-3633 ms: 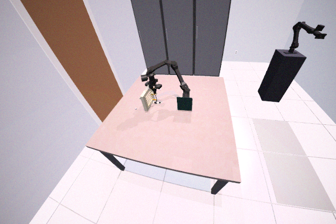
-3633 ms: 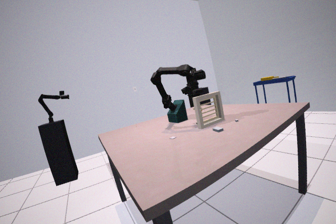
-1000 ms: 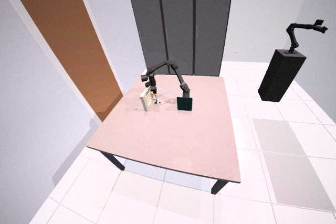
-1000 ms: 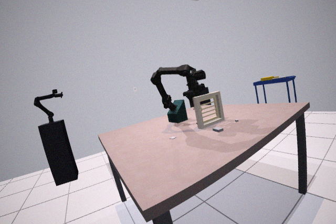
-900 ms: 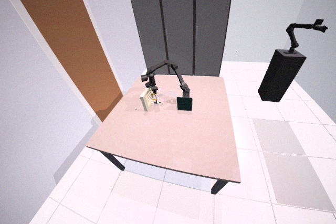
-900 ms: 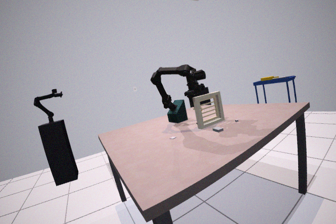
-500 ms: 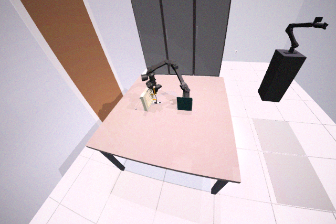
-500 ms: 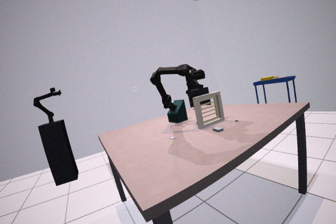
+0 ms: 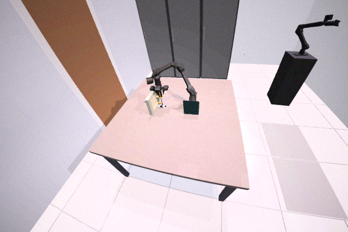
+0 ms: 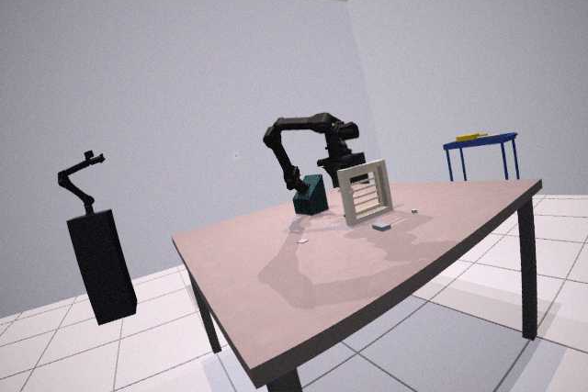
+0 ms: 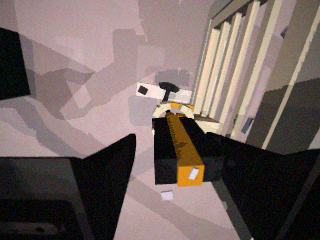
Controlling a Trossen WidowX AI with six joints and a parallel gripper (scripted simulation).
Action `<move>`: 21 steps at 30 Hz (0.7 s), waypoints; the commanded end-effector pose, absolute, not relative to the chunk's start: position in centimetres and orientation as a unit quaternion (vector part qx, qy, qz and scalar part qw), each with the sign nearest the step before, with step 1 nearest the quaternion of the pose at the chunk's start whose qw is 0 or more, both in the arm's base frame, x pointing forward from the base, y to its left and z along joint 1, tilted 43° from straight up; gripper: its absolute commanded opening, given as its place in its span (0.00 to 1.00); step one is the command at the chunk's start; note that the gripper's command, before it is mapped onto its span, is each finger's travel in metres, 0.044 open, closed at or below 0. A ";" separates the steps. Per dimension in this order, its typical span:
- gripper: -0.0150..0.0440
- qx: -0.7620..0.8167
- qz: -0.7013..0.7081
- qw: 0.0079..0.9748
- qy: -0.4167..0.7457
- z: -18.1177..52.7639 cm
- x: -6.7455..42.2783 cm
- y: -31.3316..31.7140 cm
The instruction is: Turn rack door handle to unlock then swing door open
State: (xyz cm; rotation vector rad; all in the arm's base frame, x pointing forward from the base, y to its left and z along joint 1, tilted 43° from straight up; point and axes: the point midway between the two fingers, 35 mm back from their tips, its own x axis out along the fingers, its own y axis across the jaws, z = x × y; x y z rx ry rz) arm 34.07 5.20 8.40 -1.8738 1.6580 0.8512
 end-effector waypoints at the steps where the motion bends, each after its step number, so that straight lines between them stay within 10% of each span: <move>1: 0.74 -0.692 0.318 0.241 0.601 8.2 34.5 5.2; 21: 0.52 -0.692 0.318 0.241 0.601 8.2 34.5 5.2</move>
